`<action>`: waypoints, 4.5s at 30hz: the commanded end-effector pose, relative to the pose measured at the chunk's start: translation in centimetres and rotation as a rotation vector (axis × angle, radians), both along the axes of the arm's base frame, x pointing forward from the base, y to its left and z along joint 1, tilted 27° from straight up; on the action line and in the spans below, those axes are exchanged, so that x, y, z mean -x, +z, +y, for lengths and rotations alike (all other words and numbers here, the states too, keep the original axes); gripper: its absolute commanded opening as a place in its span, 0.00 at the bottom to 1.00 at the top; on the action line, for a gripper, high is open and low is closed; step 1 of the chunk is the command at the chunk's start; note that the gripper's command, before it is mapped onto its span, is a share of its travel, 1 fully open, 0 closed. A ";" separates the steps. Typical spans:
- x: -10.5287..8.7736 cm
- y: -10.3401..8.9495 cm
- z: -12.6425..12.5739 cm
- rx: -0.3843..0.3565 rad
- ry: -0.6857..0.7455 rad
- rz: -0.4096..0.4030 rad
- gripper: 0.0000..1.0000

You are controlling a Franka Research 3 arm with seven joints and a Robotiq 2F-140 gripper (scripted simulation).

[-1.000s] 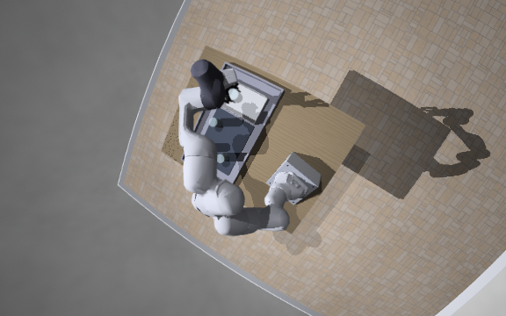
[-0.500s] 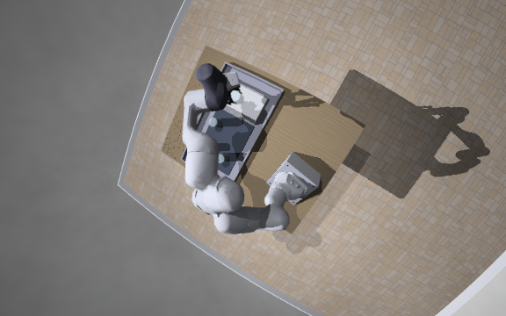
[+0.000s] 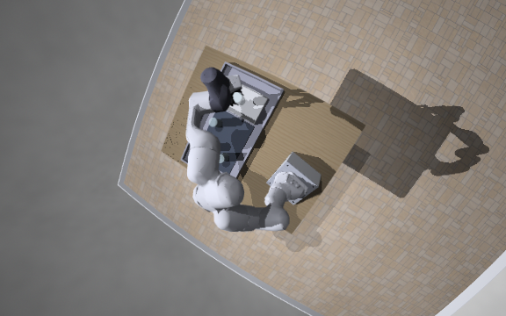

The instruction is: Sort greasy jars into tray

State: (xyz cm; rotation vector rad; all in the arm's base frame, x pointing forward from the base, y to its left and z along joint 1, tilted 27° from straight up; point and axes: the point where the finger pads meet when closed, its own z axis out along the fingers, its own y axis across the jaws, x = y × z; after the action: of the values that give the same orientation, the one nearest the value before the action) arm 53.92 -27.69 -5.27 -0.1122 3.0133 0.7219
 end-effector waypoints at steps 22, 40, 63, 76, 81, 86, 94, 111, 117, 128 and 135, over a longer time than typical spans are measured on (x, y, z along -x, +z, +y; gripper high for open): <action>-0.6 -2.8 1.2 0.009 0.002 -0.014 0.00; -0.6 -4.6 2.1 0.009 0.002 -0.014 0.00; -0.6 -4.6 2.1 0.009 0.002 -0.014 1.00; -0.5 -1.4 0.5 0.009 0.002 -0.014 1.00; -0.5 -0.1 -0.2 0.009 0.002 -0.014 1.00; -0.4 1.3 -0.9 0.009 0.002 -0.014 1.00; -0.3 4.1 -2.2 0.009 0.002 -0.014 1.00; -0.2 5.5 -2.9 0.009 0.002 -0.014 1.00; -0.8 6.2 -1.6 0.009 0.002 -0.014 1.00; -3.6 10.1 6.0 0.009 0.002 -0.014 1.00; -4.9 11.8 9.4 0.009 0.002 -0.014 1.00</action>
State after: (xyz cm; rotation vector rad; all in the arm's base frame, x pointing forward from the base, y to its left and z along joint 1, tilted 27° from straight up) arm 58.20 -19.30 5.98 -0.2078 2.9929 0.7078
